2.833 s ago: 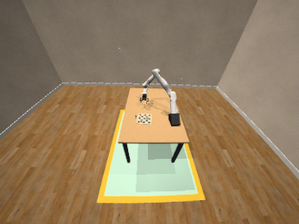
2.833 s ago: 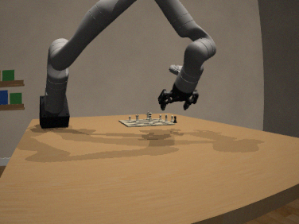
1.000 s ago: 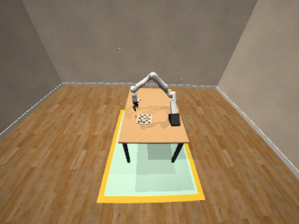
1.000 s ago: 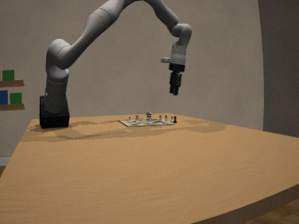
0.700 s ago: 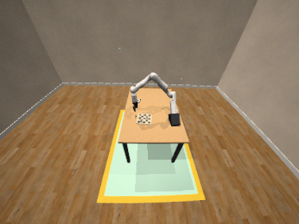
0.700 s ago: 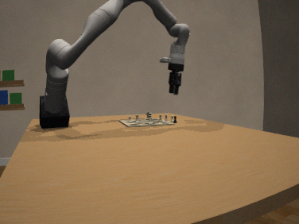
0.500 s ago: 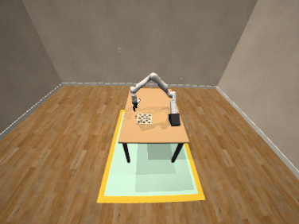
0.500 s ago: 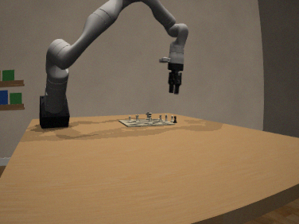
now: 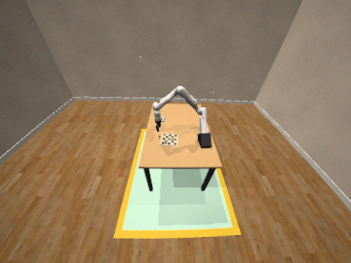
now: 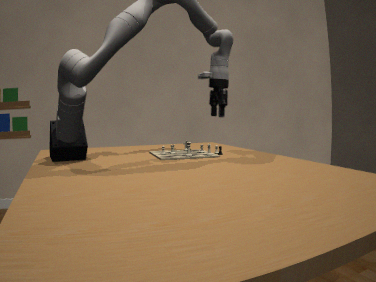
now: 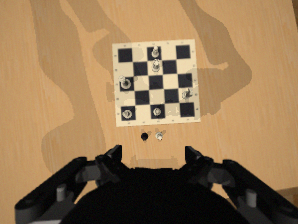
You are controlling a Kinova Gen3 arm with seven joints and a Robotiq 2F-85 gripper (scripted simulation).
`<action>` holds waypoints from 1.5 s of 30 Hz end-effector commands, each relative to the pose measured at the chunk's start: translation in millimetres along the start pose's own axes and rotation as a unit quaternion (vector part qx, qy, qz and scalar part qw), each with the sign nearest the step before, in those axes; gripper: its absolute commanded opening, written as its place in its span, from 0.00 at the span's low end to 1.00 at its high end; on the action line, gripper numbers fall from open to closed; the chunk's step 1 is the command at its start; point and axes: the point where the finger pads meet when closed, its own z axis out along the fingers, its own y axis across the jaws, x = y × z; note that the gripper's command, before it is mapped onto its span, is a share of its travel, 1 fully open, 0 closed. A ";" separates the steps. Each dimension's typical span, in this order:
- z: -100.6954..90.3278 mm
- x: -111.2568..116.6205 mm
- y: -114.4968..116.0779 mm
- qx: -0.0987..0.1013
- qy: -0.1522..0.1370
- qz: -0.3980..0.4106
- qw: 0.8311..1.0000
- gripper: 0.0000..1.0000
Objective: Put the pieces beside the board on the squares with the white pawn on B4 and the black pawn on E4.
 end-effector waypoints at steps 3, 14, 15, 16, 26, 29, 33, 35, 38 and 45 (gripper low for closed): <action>-2.7 -0.5 7.8 0.004 -0.007 -0.012 1.000 1.00; -5.4 -1.9 16.7 0.013 -0.018 -0.030 0.999 1.00; -5.4 -1.9 16.7 0.013 -0.018 -0.030 0.999 1.00; -5.4 -1.9 16.7 0.013 -0.018 -0.030 0.999 1.00; -6.7 -2.5 21.1 0.018 -0.023 -0.039 0.999 1.00; -6.7 -2.5 21.1 0.018 -0.023 -0.039 0.999 1.00; -6.7 -2.5 21.1 0.018 -0.023 -0.039 0.999 1.00; -6.7 -2.5 21.1 0.018 -0.023 -0.039 0.999 1.00; -6.7 -2.5 21.1 0.018 -0.023 -0.039 0.999 1.00; -6.0 -2.4 21.0 0.018 -0.023 -0.046 0.999 1.00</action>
